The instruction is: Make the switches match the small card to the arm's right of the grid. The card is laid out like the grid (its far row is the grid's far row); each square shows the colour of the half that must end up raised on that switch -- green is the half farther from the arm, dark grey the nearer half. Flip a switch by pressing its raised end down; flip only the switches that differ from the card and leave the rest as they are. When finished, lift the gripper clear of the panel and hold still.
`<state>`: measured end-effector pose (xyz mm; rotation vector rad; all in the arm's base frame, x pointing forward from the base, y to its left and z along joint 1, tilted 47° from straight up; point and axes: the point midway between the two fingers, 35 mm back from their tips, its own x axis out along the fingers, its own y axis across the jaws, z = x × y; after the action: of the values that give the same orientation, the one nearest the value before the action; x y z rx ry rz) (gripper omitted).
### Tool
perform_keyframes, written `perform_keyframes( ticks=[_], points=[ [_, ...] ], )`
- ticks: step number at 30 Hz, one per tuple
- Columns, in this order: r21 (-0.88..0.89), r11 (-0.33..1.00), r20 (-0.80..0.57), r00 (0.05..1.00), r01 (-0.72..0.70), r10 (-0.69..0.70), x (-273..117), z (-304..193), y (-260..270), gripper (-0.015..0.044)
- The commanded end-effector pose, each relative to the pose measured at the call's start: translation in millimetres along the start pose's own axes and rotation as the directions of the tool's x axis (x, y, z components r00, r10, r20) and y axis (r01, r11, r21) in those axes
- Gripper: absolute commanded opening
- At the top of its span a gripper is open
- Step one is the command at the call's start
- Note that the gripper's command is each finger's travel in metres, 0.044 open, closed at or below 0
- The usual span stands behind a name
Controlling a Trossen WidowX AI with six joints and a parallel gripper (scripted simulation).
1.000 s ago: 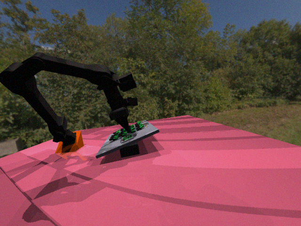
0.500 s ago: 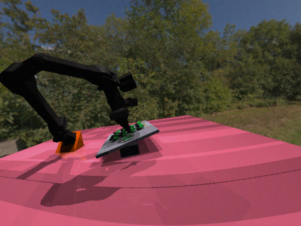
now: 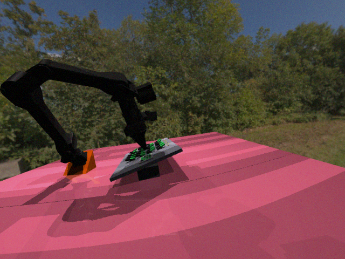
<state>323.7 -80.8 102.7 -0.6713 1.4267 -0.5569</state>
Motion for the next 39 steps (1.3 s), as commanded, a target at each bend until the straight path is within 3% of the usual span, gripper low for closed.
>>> perform_keyframes(
  ticks=[1, 4, 14, 19, 39],
  points=[
    [0.003, 1.0, 0.011, 1.0, -0.003, 0.003, -36, 6, 2, 0.0],
    [0.001, 1.0, 0.003, 1.0, 0.0, 0.0, -55, 5, 2, 0.0],
    [0.0, 1.0, 0.001, 1.0, -0.001, 0.001, -54, -35, 31, 0.0],
    [0.0, 1.0, 0.027, 1.0, 0.0, 0.0, -21, -36, 30, 0.0],
    [0.001, 1.0, 0.029, 1.0, 0.001, -0.001, 4, -36, 30, 0.0]
  ],
)
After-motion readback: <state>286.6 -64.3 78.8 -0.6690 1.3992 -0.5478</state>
